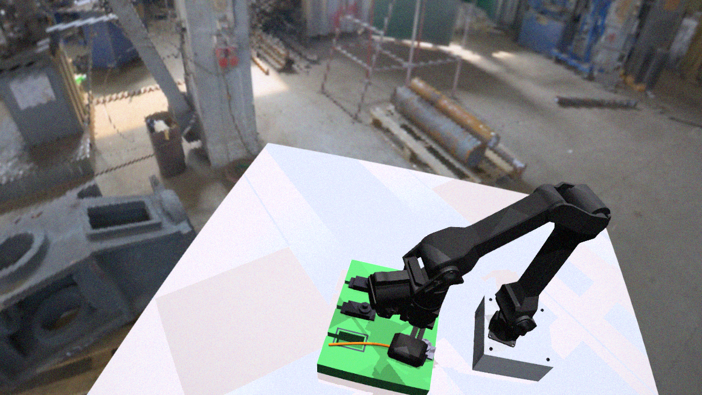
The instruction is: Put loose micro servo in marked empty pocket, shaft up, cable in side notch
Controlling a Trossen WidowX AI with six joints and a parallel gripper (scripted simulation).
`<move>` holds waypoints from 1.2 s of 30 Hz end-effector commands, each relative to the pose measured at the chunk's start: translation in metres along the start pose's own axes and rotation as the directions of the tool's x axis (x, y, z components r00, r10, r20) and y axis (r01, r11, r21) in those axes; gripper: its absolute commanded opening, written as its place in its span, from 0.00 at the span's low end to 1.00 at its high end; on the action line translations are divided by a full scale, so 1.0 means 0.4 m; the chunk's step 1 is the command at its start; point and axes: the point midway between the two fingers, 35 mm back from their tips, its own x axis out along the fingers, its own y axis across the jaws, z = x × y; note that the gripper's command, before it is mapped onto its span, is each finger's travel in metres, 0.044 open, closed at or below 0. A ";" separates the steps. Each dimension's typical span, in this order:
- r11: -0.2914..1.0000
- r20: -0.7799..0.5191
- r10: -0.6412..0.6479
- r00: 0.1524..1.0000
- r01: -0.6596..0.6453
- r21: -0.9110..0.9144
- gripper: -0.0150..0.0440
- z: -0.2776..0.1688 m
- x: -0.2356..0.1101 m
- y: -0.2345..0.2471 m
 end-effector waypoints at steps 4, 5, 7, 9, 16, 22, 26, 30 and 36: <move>1.000 -0.003 -0.009 1.000 0.009 -0.004 1.00 -0.001 0.022 -0.003; 1.000 -0.003 -0.009 1.000 0.009 -0.004 1.00 -0.001 0.025 -0.003; 1.000 -0.003 -0.009 1.000 0.009 -0.004 1.00 -0.001 0.033 -0.003; 1.000 -0.003 -0.009 1.000 0.009 -0.004 1.00 -0.001 0.041 -0.003; 1.000 -0.003 -0.009 1.000 0.009 -0.004 1.00 -0.002 0.063 -0.003; 1.000 -0.003 -0.009 1.000 0.009 -0.004 0.73 -0.002 0.063 -0.003; 1.000 -0.003 -0.009 1.000 0.009 -0.004 0.56 -0.002 0.063 -0.003; 1.000 -0.003 -0.009 1.000 0.009 -0.004 0.48 -0.002 0.063 -0.003; 1.000 -0.003 -0.009 1.000 0.009 -0.004 0.34 -0.002 0.057 -0.003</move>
